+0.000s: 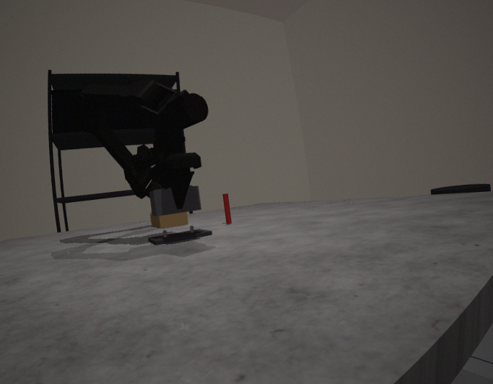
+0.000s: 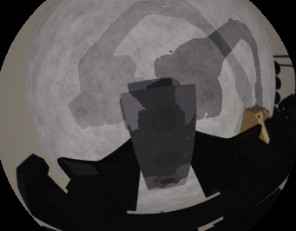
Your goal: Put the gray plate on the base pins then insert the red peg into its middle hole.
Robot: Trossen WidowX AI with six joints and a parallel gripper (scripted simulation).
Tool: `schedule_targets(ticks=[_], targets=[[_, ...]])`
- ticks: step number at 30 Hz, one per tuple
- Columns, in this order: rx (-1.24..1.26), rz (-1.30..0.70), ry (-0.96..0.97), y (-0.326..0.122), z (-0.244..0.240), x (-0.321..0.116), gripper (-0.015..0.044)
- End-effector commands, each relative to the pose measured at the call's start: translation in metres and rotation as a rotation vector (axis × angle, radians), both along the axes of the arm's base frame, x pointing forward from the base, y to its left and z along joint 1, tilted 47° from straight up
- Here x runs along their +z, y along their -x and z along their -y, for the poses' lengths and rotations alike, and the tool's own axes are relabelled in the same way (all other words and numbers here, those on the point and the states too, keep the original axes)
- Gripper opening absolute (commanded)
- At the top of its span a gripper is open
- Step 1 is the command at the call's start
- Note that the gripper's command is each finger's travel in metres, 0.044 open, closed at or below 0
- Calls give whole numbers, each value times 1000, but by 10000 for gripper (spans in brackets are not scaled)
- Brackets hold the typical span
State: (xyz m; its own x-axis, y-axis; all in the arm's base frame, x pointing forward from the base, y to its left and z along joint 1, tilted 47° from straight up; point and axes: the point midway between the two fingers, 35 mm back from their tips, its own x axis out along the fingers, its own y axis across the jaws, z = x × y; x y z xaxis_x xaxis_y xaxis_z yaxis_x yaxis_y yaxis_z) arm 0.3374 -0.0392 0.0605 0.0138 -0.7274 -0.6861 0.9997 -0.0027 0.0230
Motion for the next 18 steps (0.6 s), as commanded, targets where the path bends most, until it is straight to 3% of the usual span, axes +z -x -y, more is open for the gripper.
schedule_targets(ticks=[1, 18], targets=[[3, -2, 6, 0, 1, 0, 0], [3, -2, 6, 0, 7, -4, 0]])
